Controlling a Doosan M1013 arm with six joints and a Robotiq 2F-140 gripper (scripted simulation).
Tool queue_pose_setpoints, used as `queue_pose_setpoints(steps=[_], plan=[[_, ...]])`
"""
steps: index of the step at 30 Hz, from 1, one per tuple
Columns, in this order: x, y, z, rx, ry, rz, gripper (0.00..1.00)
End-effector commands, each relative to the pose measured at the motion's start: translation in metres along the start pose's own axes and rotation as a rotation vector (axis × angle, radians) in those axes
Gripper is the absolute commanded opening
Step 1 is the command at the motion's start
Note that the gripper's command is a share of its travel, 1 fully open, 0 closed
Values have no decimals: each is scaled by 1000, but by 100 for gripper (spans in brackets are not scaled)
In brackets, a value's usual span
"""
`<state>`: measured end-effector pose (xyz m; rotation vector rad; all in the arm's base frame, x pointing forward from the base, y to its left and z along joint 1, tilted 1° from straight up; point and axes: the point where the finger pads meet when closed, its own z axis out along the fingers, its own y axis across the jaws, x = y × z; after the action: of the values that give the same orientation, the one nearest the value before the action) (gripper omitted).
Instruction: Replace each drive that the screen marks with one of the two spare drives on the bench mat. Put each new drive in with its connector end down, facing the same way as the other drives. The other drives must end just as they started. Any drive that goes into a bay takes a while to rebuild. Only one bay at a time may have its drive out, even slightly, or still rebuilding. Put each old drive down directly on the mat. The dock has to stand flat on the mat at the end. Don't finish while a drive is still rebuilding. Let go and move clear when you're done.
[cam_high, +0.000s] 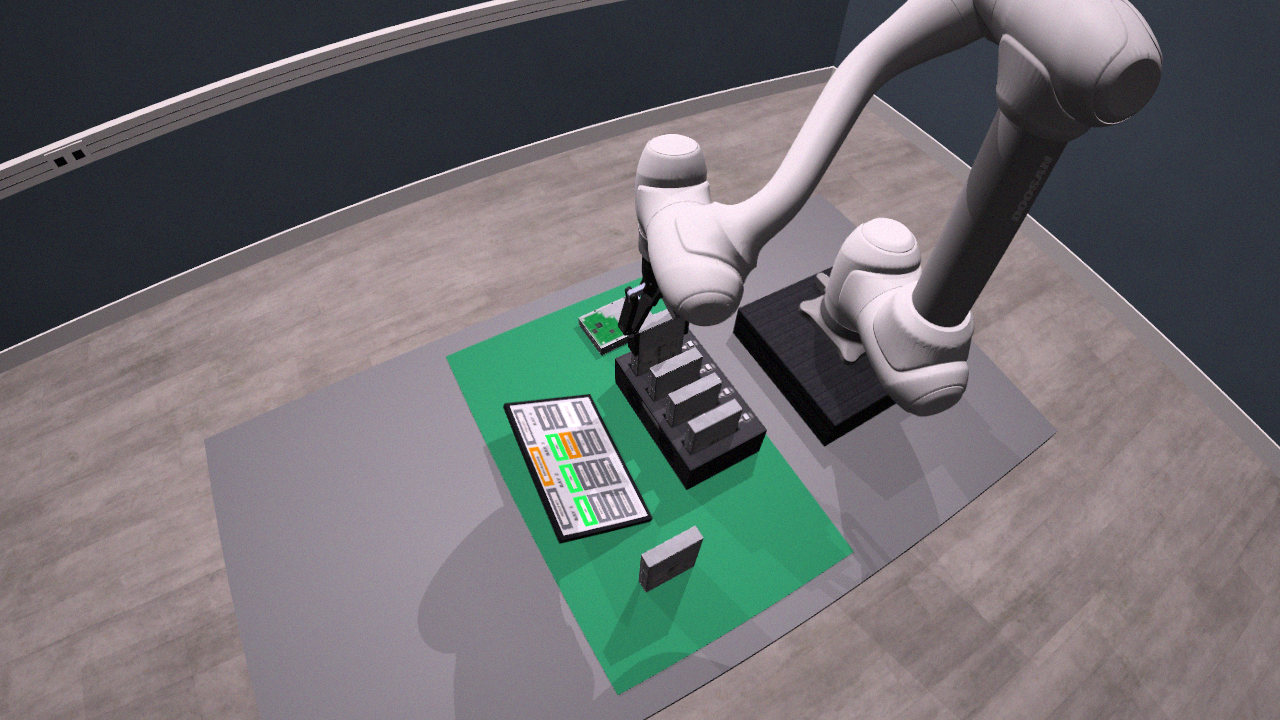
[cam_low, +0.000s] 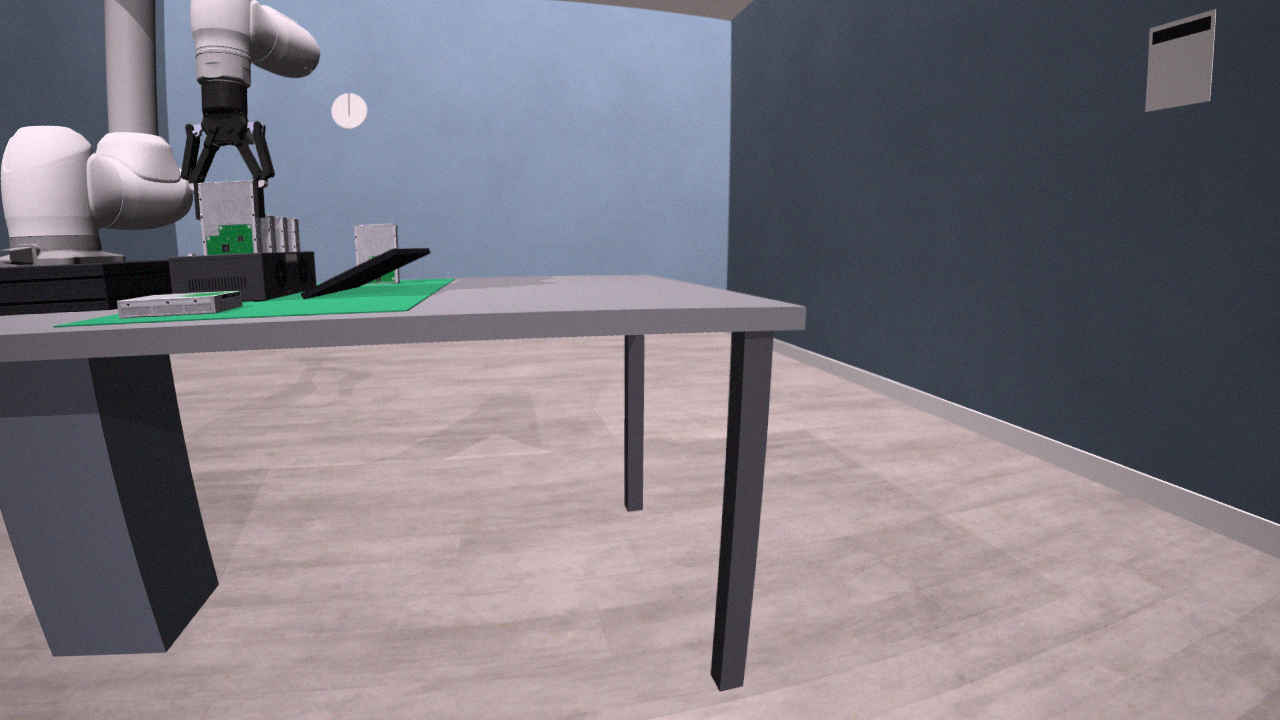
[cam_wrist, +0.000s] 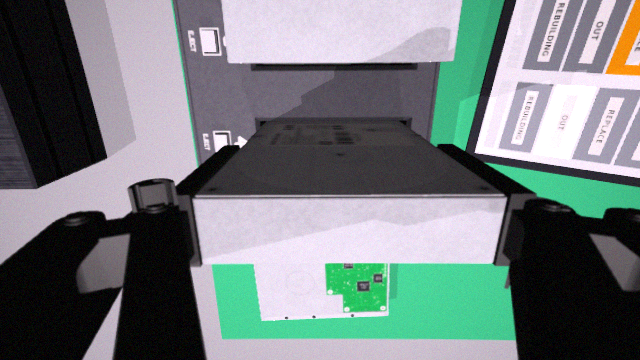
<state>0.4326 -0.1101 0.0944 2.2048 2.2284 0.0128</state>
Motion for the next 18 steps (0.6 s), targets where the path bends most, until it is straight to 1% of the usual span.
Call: queue_pose_setpoints(steps=[1, 18], plan=[[0, 1, 1, -1, 0, 0, 10], [0, 1, 14, -1, 0, 0, 10]])
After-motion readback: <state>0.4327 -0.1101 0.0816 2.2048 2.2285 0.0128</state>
